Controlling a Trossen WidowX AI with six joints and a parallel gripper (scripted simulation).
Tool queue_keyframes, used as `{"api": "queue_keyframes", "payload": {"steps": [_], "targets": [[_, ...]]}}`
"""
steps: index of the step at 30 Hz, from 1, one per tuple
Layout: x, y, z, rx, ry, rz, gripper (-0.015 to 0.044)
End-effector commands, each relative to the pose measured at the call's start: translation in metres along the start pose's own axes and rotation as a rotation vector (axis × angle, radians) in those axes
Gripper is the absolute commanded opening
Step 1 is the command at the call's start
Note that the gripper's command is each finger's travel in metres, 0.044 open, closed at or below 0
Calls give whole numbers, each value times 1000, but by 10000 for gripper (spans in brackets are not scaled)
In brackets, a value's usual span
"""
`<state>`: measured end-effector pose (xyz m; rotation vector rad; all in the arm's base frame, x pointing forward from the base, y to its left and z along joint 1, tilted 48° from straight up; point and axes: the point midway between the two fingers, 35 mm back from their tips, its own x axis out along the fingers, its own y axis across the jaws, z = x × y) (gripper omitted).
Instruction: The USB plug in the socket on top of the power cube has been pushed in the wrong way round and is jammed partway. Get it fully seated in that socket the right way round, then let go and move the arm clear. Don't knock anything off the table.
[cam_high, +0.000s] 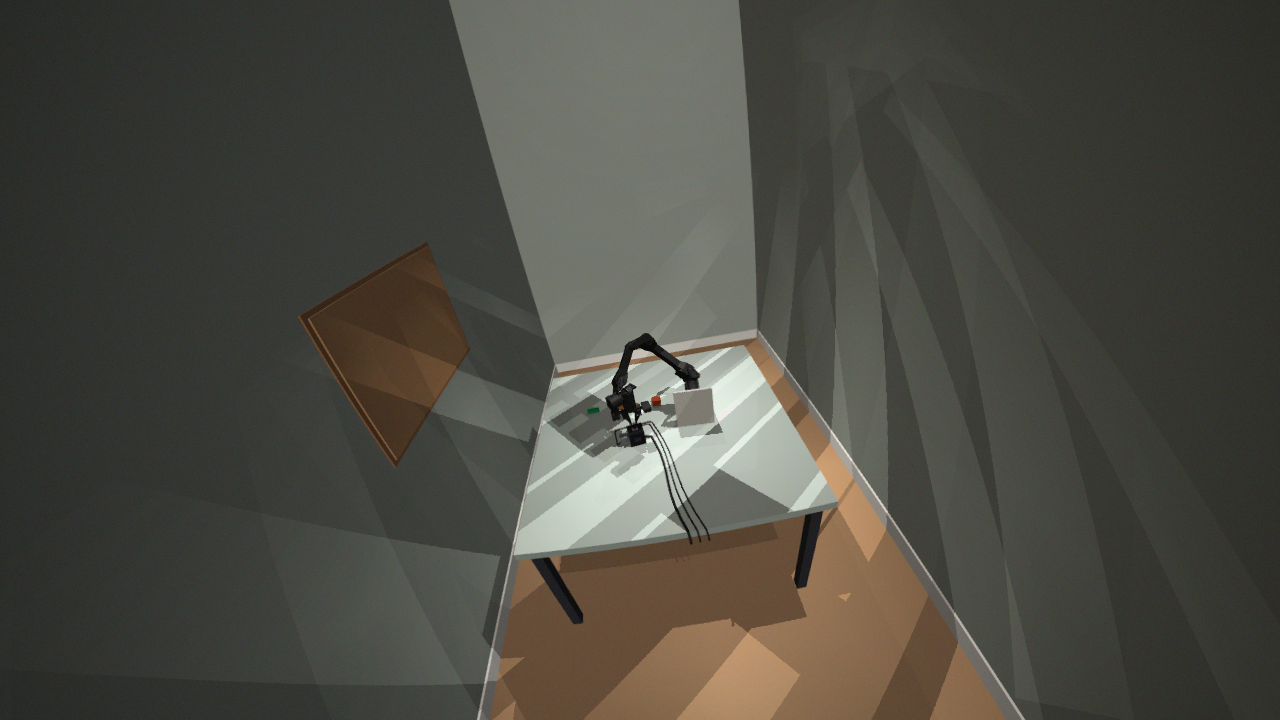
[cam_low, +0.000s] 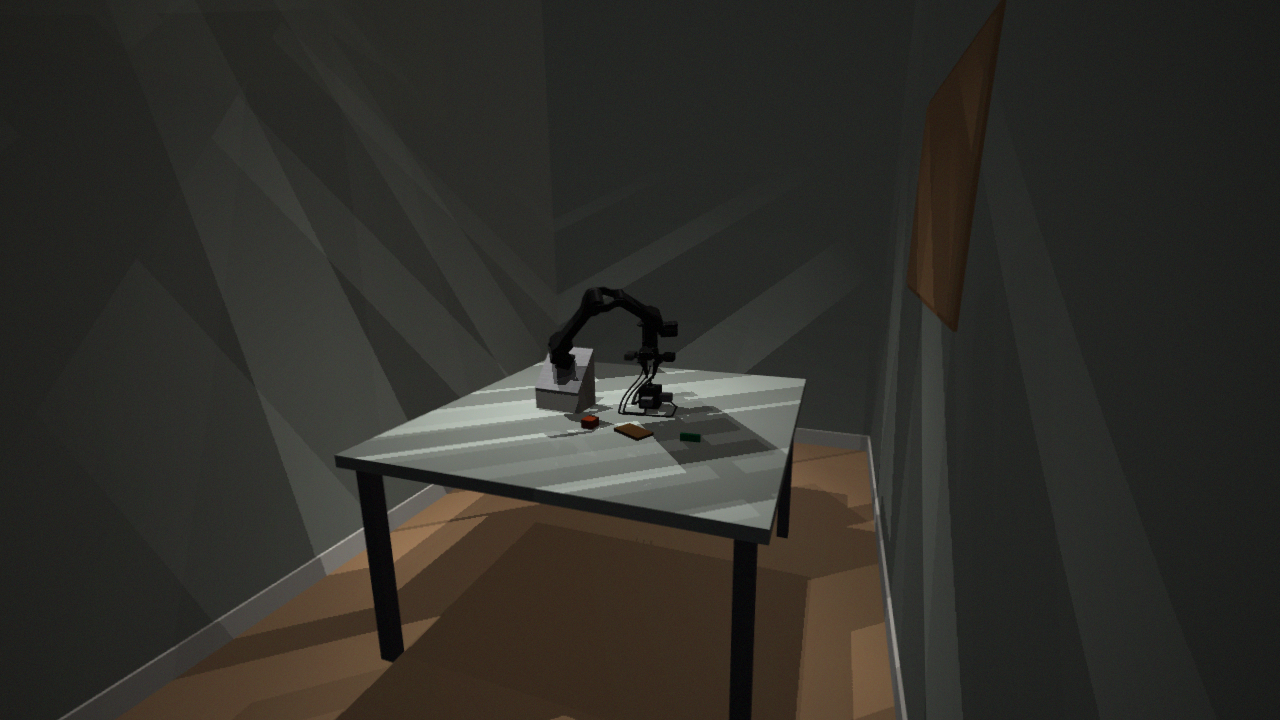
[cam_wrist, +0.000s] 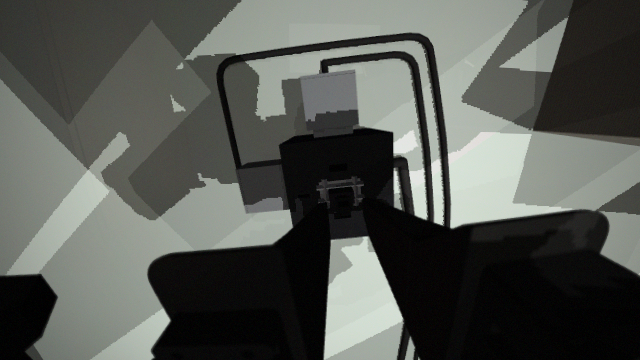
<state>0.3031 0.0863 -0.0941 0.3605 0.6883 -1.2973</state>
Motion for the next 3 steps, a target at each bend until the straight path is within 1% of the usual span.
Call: {"api": "queue_keyframes", "payload": {"steps": [1,3], "targets": [[-4,0,0,4,5,-2,95],[-6,0,0,4,5,-2,95]]}}
